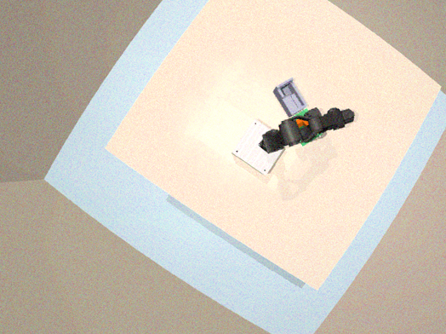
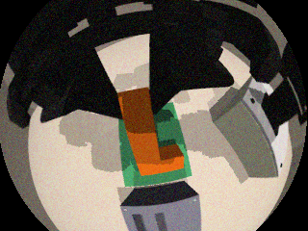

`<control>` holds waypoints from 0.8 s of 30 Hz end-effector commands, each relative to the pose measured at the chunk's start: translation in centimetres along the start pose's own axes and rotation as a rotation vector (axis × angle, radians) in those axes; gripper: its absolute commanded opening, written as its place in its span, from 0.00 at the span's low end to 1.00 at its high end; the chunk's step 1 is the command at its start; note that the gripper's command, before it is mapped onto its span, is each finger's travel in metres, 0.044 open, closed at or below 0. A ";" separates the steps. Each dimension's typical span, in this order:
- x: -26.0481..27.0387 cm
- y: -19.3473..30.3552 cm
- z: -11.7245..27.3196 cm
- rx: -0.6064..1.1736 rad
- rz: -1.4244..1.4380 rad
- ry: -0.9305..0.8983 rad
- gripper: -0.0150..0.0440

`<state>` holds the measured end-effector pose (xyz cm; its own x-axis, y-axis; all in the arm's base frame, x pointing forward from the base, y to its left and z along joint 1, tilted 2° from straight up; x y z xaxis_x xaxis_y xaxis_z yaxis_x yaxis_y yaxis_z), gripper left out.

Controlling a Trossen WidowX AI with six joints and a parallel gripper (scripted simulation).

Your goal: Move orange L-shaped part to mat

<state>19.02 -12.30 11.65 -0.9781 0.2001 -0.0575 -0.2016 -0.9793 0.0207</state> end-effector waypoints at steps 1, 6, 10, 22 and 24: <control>0.3 -0.1 -0.7 -0.008 0.004 -0.010 0.25; 0.3 -0.1 -0.7 -0.008 0.004 -0.010 0.25; 0.3 -0.1 -0.7 -0.008 0.004 -0.010 0.25; 0.3 -0.1 -0.7 -0.008 0.004 -0.010 0.25; 0.2 -0.1 -0.6 -0.003 0.000 -0.008 0.30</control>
<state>18.90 -12.22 11.03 -0.9785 0.2000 -0.0495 -0.2011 -0.9794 0.0176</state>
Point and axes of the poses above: the point midway between the two fingers, 35 mm back from their tips, its own z axis back along the fingers, its own x axis across the jaws, y = z × x, the point moved 9 cm from there along z, back along the fingers, and after that the axes turned 9 degrees about z, right-handed, at the moved point
